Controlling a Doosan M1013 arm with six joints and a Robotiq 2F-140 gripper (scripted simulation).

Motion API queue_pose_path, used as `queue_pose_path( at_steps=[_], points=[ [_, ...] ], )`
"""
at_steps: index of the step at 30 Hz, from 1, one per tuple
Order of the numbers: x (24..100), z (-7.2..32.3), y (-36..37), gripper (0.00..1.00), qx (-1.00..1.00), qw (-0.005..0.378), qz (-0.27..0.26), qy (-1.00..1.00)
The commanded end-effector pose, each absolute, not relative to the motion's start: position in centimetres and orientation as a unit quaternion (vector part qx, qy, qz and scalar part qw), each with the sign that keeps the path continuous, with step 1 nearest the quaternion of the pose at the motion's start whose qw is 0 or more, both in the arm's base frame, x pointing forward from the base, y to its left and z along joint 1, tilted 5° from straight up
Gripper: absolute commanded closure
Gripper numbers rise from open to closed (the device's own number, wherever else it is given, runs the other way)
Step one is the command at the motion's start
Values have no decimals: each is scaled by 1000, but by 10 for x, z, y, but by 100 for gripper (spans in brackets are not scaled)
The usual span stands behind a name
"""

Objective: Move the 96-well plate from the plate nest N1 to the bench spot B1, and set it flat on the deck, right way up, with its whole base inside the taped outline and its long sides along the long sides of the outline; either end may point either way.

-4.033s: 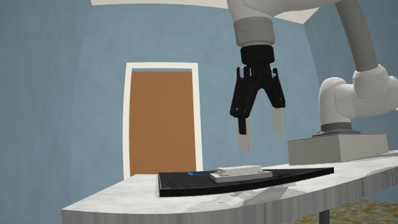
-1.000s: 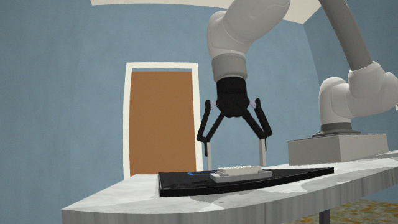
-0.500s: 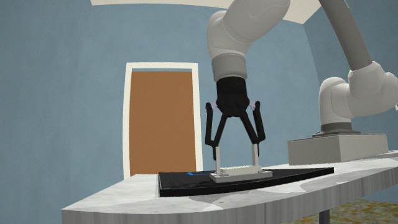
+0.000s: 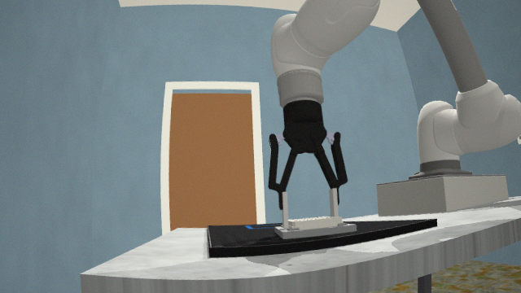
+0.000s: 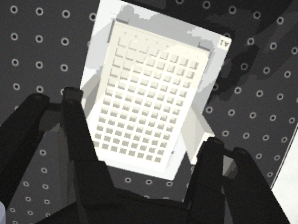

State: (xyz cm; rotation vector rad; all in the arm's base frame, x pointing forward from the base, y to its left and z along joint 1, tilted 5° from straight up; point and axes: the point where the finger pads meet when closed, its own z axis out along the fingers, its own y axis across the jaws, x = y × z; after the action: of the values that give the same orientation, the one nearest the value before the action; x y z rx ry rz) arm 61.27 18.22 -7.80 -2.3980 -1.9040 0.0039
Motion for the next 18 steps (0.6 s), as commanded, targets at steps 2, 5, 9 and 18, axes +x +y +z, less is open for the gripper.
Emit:
queue_pose_path(
  at_steps=[2, 5, 9, 18],
  points=[
    [613, -78, 182, 100, -783, 40, 1, -621],
    [613, -73, 182, 100, -783, 40, 1, -621],
    [613, -70, 182, 100, -783, 40, 1, -621],
    [614, -55, 181, 100, -783, 40, 1, -621]
  ],
)
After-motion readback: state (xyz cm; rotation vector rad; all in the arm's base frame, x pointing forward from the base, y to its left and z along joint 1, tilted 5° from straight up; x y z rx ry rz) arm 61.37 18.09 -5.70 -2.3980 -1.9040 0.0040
